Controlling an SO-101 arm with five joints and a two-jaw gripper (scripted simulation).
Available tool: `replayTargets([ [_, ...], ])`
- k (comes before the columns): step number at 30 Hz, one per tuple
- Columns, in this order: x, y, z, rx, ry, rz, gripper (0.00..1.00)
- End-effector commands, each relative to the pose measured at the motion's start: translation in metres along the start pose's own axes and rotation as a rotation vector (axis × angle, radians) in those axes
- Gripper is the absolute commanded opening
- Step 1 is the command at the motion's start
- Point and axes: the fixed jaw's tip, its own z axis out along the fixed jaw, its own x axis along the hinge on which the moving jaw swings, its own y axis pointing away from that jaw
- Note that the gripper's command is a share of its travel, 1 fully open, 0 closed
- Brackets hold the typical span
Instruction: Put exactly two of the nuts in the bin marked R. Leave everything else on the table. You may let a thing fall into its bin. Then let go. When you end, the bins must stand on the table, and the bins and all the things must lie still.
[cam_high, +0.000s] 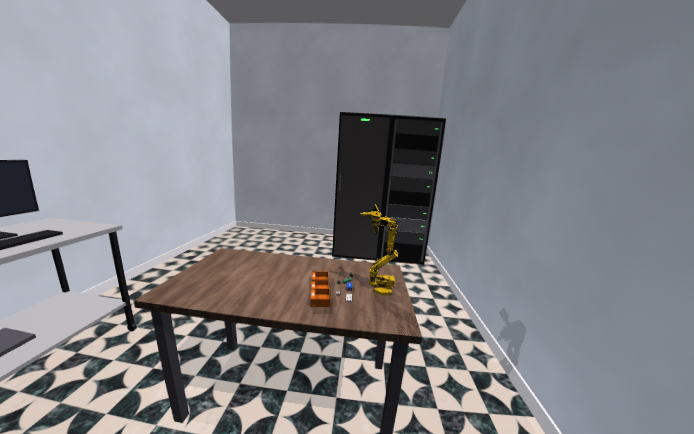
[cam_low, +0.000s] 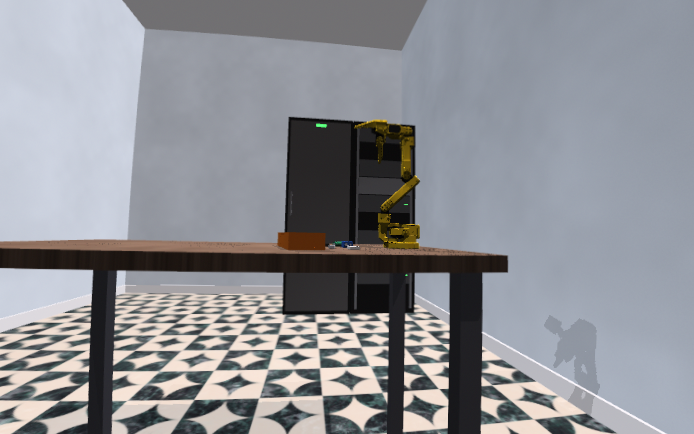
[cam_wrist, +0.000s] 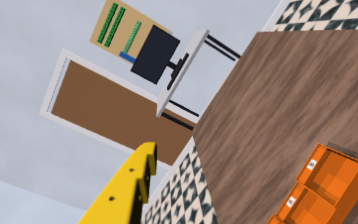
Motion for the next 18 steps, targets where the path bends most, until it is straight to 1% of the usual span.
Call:
replayTargets([
  [1,-0.0002,0.0000,0.0000,0.000,0.000,0.001,1.00],
  [17,-0.0002,0.0000,0.0000,0.000,0.000,0.001,1.00],
  [18,0.0006,-0.0013,0.0020,0.007,0.005,-0.008,1.00],
])
